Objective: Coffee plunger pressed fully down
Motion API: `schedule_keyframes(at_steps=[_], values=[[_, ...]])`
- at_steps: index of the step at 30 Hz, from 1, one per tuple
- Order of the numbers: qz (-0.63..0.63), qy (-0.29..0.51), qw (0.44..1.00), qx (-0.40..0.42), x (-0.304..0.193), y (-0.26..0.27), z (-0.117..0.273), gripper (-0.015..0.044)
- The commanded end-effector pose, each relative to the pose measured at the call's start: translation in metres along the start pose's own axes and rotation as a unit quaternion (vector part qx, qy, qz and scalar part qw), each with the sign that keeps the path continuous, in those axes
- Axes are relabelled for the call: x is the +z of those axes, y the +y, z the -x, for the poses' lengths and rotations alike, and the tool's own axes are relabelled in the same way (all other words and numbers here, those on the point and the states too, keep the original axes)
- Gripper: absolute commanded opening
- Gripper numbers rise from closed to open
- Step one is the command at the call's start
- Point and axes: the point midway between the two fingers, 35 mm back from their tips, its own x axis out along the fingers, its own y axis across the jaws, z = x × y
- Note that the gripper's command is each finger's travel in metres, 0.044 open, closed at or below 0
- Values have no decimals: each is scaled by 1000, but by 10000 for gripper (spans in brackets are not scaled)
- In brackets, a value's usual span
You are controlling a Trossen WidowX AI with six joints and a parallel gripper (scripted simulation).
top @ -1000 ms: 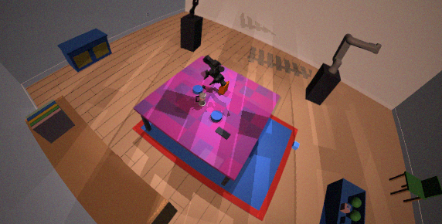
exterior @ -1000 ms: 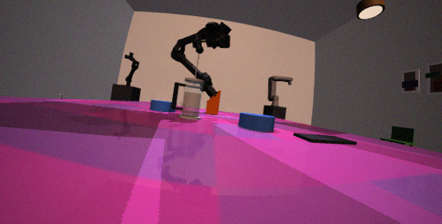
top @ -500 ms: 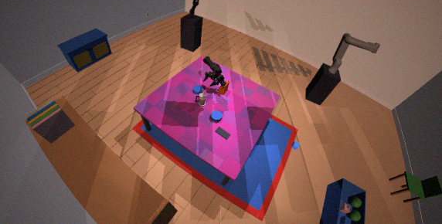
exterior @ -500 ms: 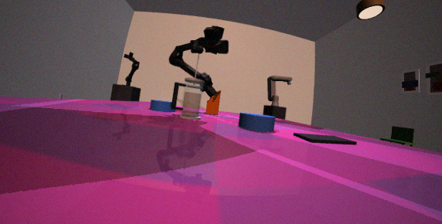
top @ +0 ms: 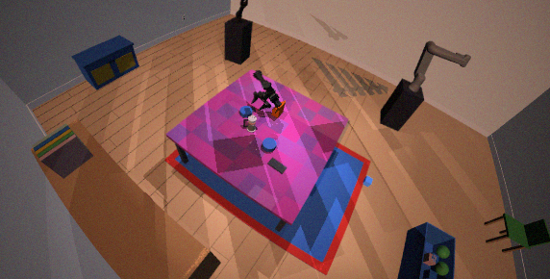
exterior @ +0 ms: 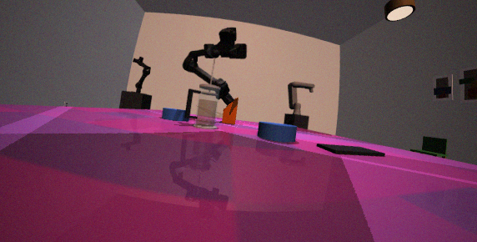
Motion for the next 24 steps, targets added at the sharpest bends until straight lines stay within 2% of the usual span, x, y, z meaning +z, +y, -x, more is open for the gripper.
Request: schedule_keyframes(at_steps=[1, 13, 24], values=[[4, -1, 1000, 3, -1, 1, -6, 440], [4, -9, 1000, -3, 1, -5, -21, 440], [4, -9, 1000, -3, 1, -5, -21, 151]])
